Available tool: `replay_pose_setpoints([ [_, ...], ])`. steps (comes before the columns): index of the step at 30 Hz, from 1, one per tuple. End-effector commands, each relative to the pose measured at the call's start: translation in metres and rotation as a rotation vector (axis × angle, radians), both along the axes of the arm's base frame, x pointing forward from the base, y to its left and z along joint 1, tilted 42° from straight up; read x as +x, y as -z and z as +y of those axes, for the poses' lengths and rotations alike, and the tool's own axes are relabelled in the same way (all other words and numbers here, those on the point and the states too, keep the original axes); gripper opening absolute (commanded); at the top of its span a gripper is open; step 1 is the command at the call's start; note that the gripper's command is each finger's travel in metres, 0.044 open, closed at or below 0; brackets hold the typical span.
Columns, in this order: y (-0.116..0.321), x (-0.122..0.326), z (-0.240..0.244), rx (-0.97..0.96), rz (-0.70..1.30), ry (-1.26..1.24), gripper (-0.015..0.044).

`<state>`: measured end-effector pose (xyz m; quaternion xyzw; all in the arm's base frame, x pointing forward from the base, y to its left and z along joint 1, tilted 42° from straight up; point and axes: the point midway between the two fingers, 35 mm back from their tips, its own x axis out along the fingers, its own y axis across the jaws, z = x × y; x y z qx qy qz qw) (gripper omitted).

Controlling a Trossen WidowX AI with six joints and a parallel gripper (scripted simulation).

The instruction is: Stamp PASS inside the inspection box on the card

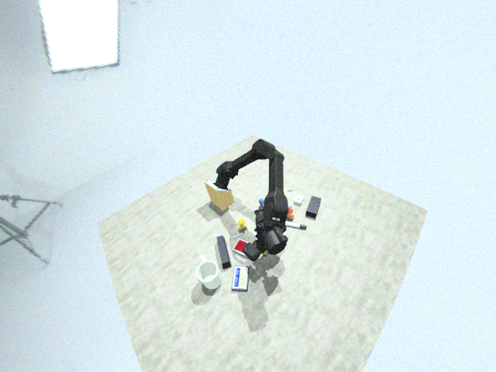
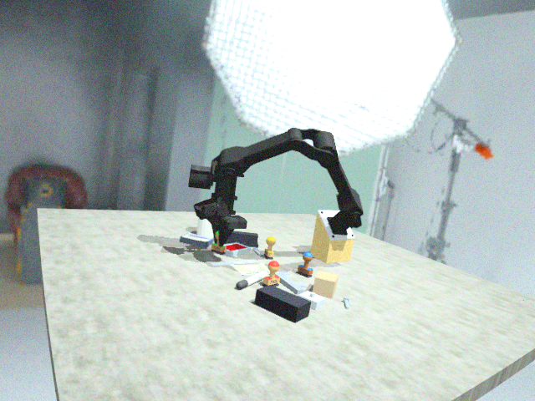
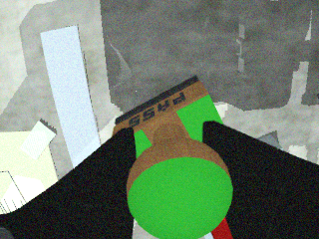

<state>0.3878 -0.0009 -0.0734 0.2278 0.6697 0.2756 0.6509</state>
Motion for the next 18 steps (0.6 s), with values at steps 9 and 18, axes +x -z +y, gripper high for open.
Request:
replay_pose_setpoints([
  [9, -0.0073, 0.0029, -0.0065, -0.006, -0.012, 0.0, 0.0],
  [18, -0.0105, 0.0032, -0.0095, -0.005, -0.012, 0.0, 0.0],
])
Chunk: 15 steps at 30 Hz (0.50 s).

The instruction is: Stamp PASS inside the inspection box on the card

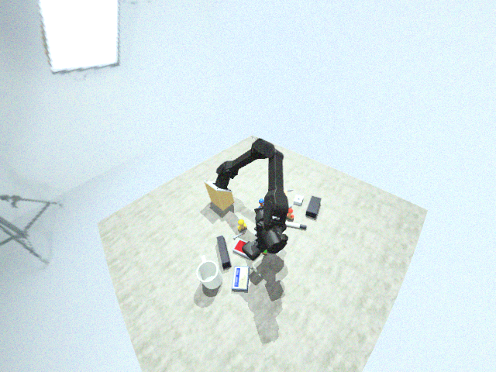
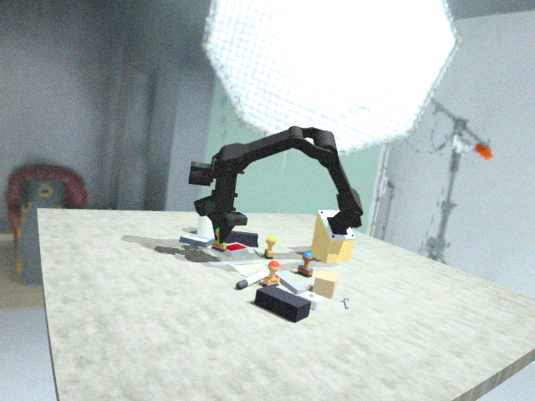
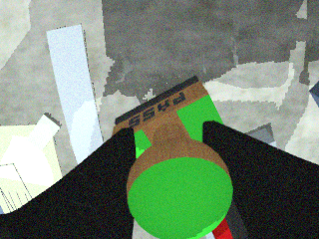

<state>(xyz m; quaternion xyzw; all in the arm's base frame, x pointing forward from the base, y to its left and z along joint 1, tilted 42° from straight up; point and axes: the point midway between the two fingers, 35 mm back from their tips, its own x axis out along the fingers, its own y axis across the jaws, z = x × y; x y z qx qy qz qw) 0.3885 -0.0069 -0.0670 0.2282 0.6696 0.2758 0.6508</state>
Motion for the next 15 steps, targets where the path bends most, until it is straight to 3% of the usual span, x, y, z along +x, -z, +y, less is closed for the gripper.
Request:
replay_pose_setpoints([
  [1, -0.0045, 0.0025, -0.0038, -0.006, -0.012, 0.0, 0.0],
  [15, -0.0096, 0.0028, -0.0085, -0.005, -0.012, 0.0, 0.0],
])
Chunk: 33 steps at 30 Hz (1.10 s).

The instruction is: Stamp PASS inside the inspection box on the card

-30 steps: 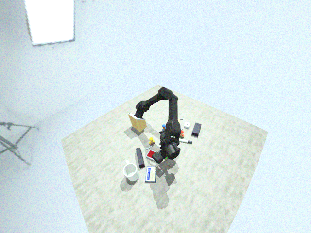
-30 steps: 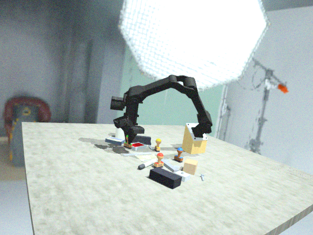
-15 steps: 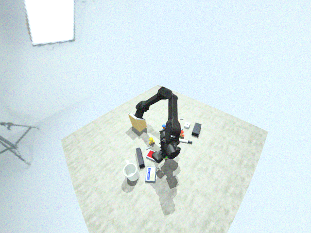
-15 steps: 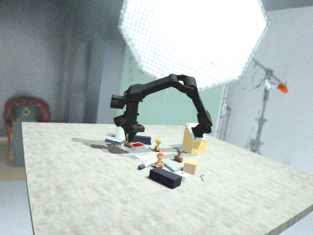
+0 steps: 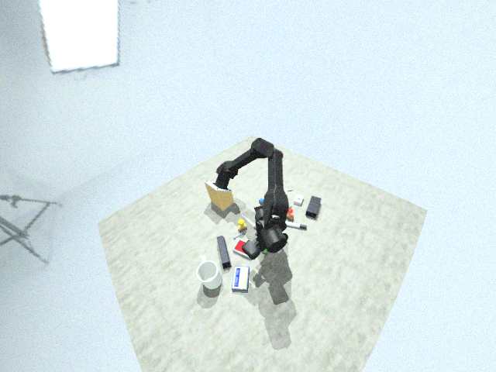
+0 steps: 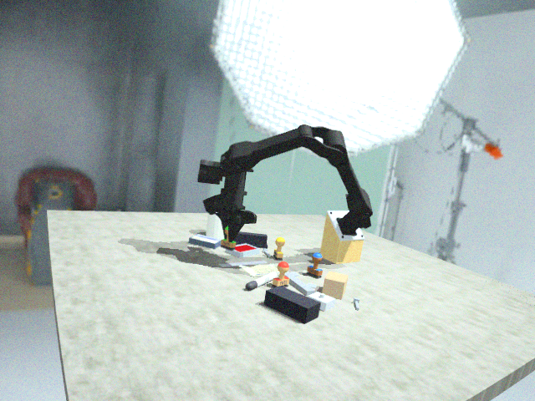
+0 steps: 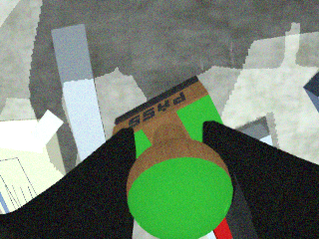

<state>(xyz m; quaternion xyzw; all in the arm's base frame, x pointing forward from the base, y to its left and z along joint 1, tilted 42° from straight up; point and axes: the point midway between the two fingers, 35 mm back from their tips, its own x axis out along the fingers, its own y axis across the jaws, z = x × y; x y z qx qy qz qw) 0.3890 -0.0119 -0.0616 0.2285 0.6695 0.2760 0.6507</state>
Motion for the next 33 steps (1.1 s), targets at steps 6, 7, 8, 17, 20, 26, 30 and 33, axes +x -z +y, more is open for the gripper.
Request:
replay_pose_setpoints([
  [6, -0.006, 0.002, -0.005, -0.006, -0.012, 0.0, 0.0],
  [7, -0.007, 0.002, -0.006, -0.006, -0.012, 0.0, 0.0],
  [8, -0.007, 0.002, -0.006, -0.006, -0.012, 0.0, 0.0],
  [17, -0.01, 0.003, -0.009, -0.005, -0.012, 0.0, 0.0],
  [20, -0.011, 0.003, -0.01, -0.005, -0.012, 0.0, 0.0],
  [26, -0.014, 0.003, -0.012, -0.005, -0.012, 0.0, 0.0],
  [30, -0.015, 0.003, -0.013, -0.004, -0.012, 0.0, 0.0],
  [33, -0.016, 0.003, -0.014, -0.004, -0.012, 0.0, 0.0],
])
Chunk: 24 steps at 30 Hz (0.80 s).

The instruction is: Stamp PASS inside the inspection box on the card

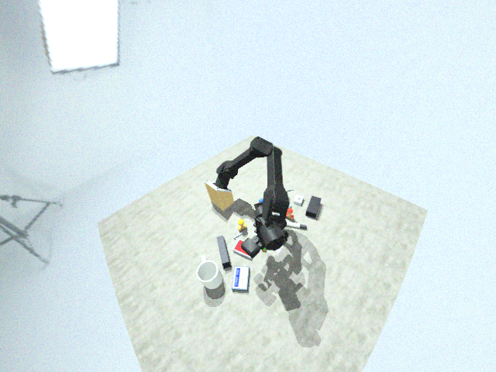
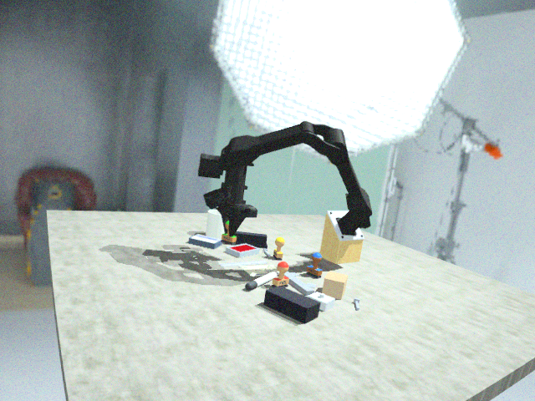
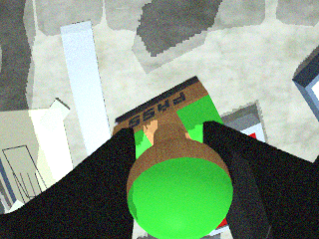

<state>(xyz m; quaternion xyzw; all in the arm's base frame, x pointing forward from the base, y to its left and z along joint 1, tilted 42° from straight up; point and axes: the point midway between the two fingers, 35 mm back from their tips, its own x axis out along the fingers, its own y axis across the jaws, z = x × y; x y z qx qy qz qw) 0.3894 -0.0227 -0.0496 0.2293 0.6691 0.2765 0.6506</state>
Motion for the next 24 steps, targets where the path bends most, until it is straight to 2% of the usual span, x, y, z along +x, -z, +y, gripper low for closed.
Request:
replay_pose_setpoints([
  [1, -0.0046, 0.0021, -0.0038, -0.006, -0.012, 0.0, 0.0],
  [24, -0.0131, 0.0018, -0.0112, -0.005, -0.012, 0.0, 0.0],
])
